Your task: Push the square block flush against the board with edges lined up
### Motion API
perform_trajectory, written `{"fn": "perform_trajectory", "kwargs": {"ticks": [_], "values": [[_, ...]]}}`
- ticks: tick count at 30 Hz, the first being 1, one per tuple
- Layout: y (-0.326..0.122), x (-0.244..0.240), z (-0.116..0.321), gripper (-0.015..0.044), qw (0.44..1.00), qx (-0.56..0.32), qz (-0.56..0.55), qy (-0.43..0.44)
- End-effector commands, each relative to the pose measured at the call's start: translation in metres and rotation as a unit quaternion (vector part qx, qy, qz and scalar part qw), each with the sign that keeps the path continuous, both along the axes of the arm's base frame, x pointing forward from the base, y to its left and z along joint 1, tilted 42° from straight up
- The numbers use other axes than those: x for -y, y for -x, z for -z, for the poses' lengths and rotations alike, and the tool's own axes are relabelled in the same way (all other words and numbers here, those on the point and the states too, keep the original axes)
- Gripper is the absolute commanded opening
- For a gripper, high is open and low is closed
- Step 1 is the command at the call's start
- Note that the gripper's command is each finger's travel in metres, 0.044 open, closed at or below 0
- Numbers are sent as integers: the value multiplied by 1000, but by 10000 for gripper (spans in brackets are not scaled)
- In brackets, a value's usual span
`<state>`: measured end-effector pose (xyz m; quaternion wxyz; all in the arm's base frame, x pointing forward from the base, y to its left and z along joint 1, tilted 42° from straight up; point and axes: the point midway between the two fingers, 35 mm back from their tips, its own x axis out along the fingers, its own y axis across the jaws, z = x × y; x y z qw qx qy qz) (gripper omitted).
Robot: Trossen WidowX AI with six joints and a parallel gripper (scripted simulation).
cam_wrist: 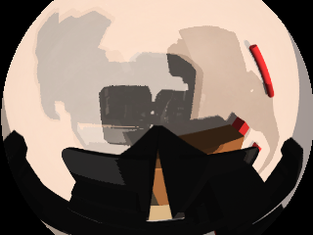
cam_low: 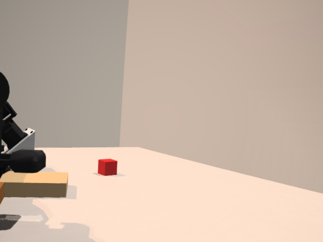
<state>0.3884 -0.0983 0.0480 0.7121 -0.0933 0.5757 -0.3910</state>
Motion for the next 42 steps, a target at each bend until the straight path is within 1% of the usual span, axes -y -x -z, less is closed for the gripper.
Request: {"fn": "perform_trajectory", "kwargs": {"ticks": [1,13,42], "values": [[6,0,2,0,1000,-4,3,0],[10,0,3,0,1000,-4,3,0],[-31,14,-10,0,1000,-3,3,1]]}}
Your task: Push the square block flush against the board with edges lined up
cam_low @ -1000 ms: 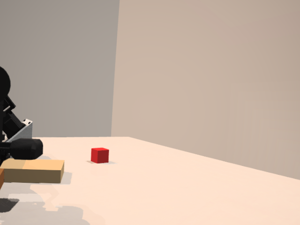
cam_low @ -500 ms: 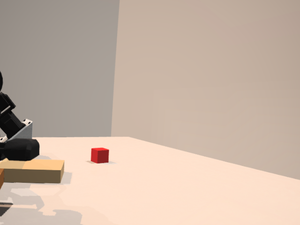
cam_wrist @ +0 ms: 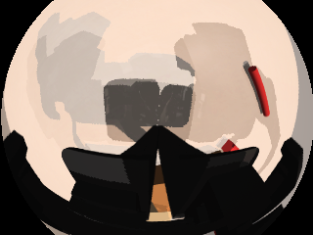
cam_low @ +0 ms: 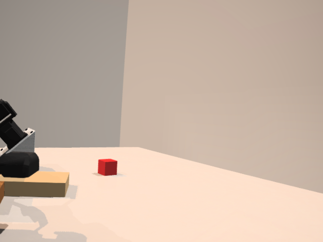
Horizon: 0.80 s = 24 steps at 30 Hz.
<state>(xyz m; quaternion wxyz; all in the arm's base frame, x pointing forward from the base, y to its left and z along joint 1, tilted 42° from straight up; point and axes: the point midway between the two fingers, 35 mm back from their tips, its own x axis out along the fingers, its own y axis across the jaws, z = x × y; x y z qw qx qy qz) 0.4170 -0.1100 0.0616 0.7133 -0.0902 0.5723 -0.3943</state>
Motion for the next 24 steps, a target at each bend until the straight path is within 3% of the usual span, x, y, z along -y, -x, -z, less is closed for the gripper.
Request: {"fn": "perform_trajectory", "kwargs": {"ticks": [1,7,12,24], "values": [[-4,3,3,0,1000,-7,0,0],[-2,-31,-36,0,1000,-7,0,-1],[-2,-33,-38,0,1000,-8,0,-1],[41,7,-72,0,993,-84,-84,3]]}}
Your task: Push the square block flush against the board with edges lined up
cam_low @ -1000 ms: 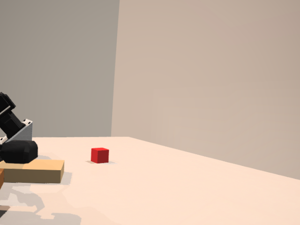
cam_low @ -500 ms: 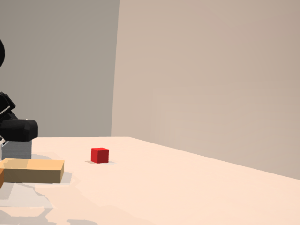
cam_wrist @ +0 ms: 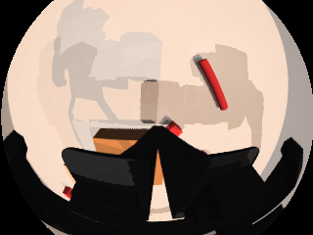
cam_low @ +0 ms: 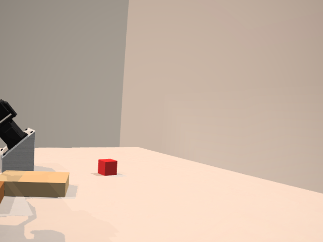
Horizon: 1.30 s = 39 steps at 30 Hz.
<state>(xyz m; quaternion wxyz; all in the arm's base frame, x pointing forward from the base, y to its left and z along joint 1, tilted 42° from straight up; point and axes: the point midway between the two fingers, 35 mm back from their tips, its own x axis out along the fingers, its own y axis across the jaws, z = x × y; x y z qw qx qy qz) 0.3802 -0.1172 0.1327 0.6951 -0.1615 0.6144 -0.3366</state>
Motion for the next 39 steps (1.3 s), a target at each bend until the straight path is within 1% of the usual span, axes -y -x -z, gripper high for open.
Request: {"fn": "perform_trajectory", "kwargs": {"ticks": [1,4,7,9,39], "values": [[4,0,-1,0,1000,-10,-14,0],[4,2,1,0,1000,-10,-13,0],[2,28,31,0,1000,-10,-13,1],[3,36,40,0,1000,-10,-13,2],[18,34,42,0,1000,-10,-13,2]]}}
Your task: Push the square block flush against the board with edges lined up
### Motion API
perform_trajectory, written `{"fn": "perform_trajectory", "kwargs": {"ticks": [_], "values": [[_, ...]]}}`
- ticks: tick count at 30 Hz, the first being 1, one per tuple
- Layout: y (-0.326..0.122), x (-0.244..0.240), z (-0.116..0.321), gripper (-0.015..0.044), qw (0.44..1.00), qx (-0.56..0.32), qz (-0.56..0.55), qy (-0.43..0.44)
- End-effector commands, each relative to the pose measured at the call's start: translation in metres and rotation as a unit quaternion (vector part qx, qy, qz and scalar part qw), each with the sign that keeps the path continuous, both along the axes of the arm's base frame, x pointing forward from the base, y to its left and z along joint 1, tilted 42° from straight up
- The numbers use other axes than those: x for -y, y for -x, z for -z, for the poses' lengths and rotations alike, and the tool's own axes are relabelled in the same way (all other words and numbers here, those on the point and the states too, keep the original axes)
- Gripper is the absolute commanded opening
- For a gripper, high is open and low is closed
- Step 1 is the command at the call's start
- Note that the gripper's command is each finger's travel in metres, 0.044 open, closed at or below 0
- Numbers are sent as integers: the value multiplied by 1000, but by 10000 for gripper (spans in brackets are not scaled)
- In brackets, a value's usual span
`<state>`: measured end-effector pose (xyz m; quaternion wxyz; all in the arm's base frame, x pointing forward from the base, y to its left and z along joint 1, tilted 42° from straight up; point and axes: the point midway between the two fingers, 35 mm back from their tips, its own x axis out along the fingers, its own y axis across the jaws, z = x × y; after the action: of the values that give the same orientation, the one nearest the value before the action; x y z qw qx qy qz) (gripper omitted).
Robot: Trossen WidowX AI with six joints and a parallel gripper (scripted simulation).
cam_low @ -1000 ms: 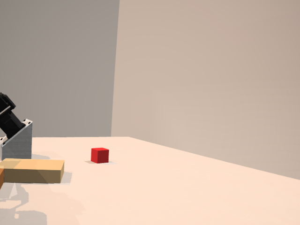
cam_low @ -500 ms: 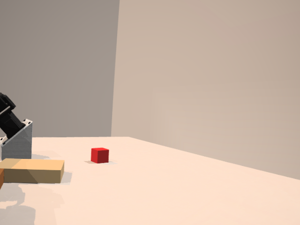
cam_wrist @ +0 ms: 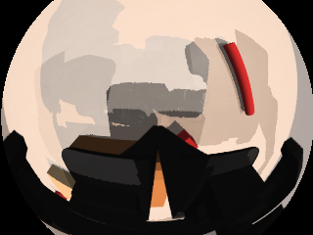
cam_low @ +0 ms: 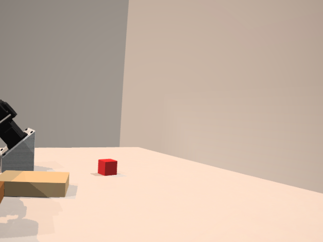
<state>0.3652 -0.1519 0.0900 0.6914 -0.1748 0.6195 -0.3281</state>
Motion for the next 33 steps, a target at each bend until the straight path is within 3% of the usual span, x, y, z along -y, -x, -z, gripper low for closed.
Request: {"fn": "perform_trajectory", "kwargs": {"ticks": [1,33], "values": [[3,-1,-1,0,1000,1,-1,-1],[23,-4,2,0,1000,1,-1,-2]]}}
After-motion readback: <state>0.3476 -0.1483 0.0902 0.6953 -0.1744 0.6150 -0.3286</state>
